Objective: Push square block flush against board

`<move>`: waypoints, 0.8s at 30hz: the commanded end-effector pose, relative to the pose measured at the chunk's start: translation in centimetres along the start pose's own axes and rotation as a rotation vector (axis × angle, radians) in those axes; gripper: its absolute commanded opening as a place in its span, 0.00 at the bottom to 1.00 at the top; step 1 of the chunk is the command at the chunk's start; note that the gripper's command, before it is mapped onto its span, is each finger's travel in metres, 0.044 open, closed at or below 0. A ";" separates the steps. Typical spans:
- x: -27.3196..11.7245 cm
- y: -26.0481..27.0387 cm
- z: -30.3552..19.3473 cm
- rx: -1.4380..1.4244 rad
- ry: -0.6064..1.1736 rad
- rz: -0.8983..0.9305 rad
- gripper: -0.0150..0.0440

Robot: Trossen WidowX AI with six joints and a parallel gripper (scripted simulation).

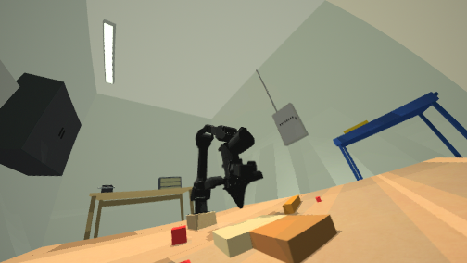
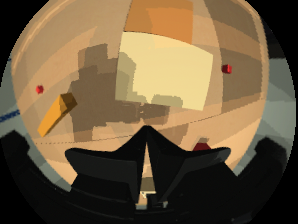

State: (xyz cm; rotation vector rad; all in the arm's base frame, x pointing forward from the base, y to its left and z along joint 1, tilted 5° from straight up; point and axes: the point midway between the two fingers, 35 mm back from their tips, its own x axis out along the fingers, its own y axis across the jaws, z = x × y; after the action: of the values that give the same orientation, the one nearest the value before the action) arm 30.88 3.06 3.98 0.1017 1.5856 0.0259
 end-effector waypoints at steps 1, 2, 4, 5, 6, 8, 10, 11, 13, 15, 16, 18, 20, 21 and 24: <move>0.0 -0.4 -0.4 0.066 -0.006 -0.002 0.25; 0.0 -0.4 -0.4 0.066 -0.006 -0.002 0.25; 0.0 -0.4 -0.4 0.066 -0.006 -0.002 0.25; 0.3 -0.4 -0.3 0.066 -0.006 -0.002 0.25; 1.2 -0.4 -0.3 0.066 -0.006 -0.002 0.25; 4.3 -0.4 -0.3 0.066 -0.006 -0.002 0.25; 5.5 -0.4 -0.4 0.066 -0.006 -0.002 0.25; 5.5 -0.4 -0.4 0.066 -0.006 -0.002 0.25; 5.5 -0.4 -0.4 0.066 -0.006 -0.002 0.25; 5.5 -0.4 -0.3 0.066 -0.006 -0.002 0.25; 5.5 -0.4 -0.3 0.066 -0.006 -0.002 0.25; 5.5 -0.4 -0.1 0.066 -0.006 -0.002 0.25; 5.5 -0.4 0.1 0.066 -0.006 -0.002 0.25; 5.5 -0.4 0.2 0.066 -0.006 -0.002 0.25; 5.5 -0.4 0.6 0.066 -0.007 -0.002 0.25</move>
State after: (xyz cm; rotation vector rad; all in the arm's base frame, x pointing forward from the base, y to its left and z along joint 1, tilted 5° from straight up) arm 30.96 3.11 -1.40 0.1515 1.5783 -0.0234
